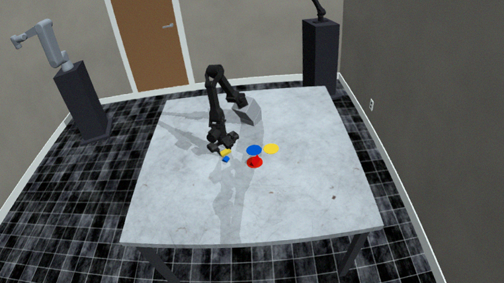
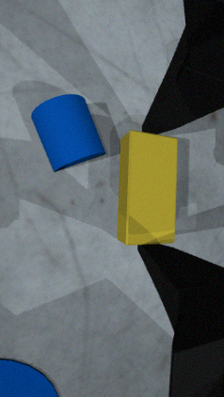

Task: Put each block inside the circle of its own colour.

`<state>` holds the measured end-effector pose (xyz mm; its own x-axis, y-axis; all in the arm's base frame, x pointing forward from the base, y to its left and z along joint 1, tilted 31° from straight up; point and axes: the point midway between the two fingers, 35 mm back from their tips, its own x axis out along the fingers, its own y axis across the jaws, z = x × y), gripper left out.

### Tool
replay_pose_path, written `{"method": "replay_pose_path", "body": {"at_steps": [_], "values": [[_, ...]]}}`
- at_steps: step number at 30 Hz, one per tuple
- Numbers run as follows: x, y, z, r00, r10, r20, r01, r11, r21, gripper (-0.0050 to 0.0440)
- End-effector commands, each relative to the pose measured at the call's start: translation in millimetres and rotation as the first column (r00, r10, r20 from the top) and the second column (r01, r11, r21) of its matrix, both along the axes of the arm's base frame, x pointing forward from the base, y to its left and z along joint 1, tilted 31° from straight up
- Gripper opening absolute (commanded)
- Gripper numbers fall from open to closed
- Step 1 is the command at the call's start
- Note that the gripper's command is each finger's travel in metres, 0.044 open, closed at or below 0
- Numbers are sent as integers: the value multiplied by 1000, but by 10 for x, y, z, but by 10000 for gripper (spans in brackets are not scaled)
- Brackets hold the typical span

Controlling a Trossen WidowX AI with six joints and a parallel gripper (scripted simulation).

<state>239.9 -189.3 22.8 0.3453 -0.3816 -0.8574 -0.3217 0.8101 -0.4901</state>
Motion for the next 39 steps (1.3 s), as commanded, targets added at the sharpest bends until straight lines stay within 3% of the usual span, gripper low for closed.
{"method": "replay_pose_path", "body": {"at_steps": [1, 9, 39], "values": [[10, -12, 27, 1000, 1, 8, -1, 1000, -6, 319], [-6, -4, -2, 1000, 2, -1, -2, 1000, 0, 250], [-196, 258, 782, 1000, 1, 15, -1, 1000, -10, 250]]}}
